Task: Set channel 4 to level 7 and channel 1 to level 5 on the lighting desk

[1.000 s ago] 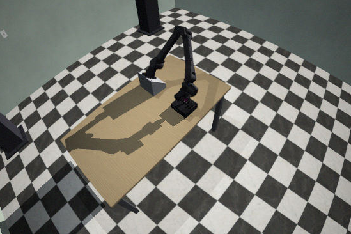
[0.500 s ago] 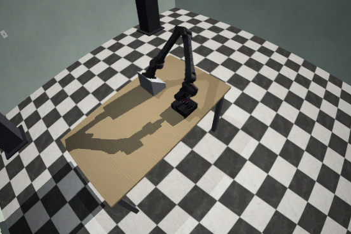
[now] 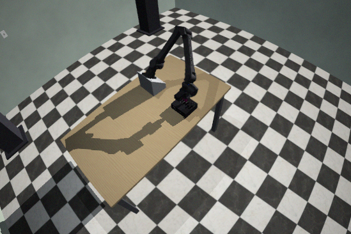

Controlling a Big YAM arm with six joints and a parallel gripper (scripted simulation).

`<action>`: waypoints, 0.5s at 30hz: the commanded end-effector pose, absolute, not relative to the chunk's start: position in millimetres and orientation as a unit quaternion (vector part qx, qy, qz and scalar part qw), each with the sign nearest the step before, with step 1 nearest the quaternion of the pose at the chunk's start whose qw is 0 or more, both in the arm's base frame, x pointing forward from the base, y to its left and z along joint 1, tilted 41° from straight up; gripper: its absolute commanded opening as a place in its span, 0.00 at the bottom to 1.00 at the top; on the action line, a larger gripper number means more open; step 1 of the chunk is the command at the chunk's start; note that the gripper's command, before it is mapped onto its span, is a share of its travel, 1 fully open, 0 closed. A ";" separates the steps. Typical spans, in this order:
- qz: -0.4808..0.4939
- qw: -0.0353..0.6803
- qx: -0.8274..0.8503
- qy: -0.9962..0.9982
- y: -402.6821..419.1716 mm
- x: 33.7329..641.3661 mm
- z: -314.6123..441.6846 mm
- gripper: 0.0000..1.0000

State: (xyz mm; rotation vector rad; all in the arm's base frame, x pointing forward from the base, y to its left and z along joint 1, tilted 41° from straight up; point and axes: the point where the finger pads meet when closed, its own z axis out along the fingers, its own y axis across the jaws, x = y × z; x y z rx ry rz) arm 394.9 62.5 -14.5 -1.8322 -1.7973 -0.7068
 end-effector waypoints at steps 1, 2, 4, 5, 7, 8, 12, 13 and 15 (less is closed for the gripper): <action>-0.268 0.217 -0.675 -0.652 44.3 413.4 -13.9 0.00; -0.268 0.218 -0.675 -0.652 44.4 413.4 -13.9 0.00; -0.267 0.218 -0.677 -0.651 44.7 413.0 -13.8 0.00; -0.267 0.219 -0.678 -0.649 45.1 412.7 -13.7 0.00; -0.265 0.221 -0.681 -0.646 46.0 411.7 -13.5 0.00; -0.265 0.221 -0.681 -0.646 46.0 411.7 -13.5 0.00; -0.268 0.217 -0.679 -0.648 47.8 412.1 -7.2 0.00; -0.269 0.216 -0.677 -0.651 51.0 412.1 -4.8 0.00; -0.270 0.215 -0.672 -0.655 56.3 411.8 -1.2 0.00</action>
